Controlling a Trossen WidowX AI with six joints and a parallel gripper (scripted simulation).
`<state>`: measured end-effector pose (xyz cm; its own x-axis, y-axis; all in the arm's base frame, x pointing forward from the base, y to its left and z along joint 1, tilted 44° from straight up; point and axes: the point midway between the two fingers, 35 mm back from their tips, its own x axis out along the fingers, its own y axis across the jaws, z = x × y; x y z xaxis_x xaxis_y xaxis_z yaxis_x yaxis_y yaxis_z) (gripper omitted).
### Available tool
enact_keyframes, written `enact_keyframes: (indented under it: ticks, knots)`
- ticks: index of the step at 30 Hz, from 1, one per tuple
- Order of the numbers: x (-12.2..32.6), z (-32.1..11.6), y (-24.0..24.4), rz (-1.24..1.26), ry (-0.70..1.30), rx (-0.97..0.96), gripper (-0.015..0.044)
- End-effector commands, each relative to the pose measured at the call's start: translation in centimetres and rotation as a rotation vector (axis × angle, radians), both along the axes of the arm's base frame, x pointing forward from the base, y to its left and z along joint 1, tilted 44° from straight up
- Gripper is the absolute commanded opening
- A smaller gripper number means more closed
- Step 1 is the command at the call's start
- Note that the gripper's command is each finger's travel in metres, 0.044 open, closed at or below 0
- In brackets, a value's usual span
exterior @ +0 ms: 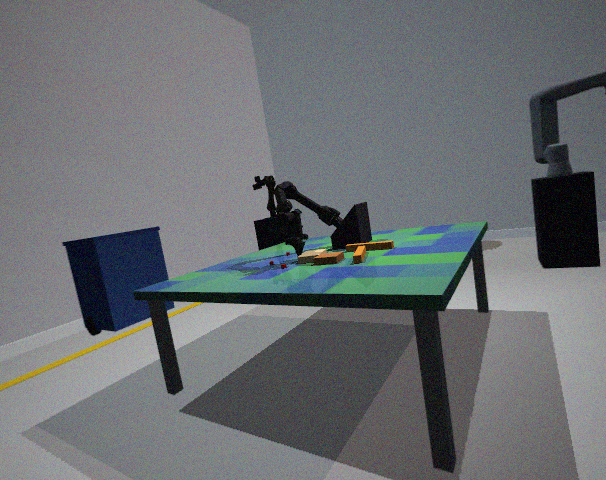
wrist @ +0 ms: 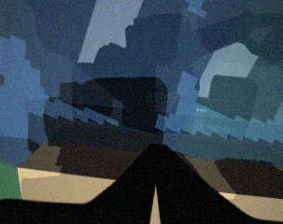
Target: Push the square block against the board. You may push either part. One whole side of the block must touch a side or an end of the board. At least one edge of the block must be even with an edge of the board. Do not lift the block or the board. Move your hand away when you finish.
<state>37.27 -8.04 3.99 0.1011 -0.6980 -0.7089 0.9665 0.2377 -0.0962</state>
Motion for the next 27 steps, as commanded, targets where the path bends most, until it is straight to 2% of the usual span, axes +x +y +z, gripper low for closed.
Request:
enact_keyframes:
  ticks: [1,27]
  knots:
    - [-1.30,-1.97,0.64,-0.002,0.046,0.019,0.0000]
    - [-1.54,-2.32,0.99,-0.002,0.046,0.018,0.0000]
